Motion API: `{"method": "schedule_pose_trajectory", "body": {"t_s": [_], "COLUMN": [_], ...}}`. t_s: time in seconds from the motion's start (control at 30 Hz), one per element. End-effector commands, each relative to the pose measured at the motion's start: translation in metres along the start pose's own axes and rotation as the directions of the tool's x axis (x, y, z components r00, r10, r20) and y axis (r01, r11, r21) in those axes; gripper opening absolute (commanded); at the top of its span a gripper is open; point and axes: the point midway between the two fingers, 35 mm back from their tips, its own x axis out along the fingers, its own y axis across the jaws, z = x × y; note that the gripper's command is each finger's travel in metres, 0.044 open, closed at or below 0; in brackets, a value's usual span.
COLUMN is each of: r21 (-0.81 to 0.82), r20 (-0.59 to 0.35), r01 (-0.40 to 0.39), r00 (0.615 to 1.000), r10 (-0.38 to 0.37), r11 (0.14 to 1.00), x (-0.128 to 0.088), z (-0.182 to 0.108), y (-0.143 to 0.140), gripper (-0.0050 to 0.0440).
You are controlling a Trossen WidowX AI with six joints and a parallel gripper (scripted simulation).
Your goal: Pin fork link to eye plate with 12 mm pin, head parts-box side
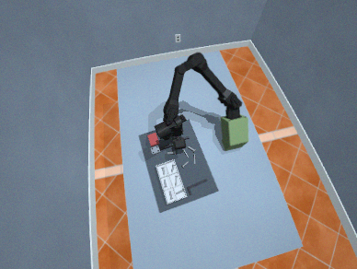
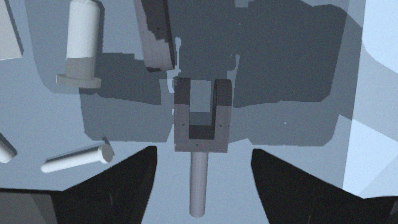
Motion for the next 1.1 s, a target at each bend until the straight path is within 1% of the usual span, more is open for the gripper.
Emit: {"method": "schedule_pose_trajectory", "body": {"t_s": [0.0, 0.5, 0.97, 1.07], "r21": [0.011, 0.002, -0.004, 0.005], "r20": [0.015, 0.007, 0.001, 0.009], "r01": [-0.009, -0.005, 0.002, -0.001], "r00": [1.0, 1.0, 1.0, 1.0], "r10": [0.009, 0.005, -0.002, 0.001], "r11": [1.0, 1.0, 1.0, 1.0], "x": [-0.005, 0.001, 0.017, 0.016], "z": [0.006, 0.002, 0.0, 0.002], "y": [0.001, 0.0, 0.0, -0.002], "gripper": [0.025, 0.025, 0.025, 0.025]}}
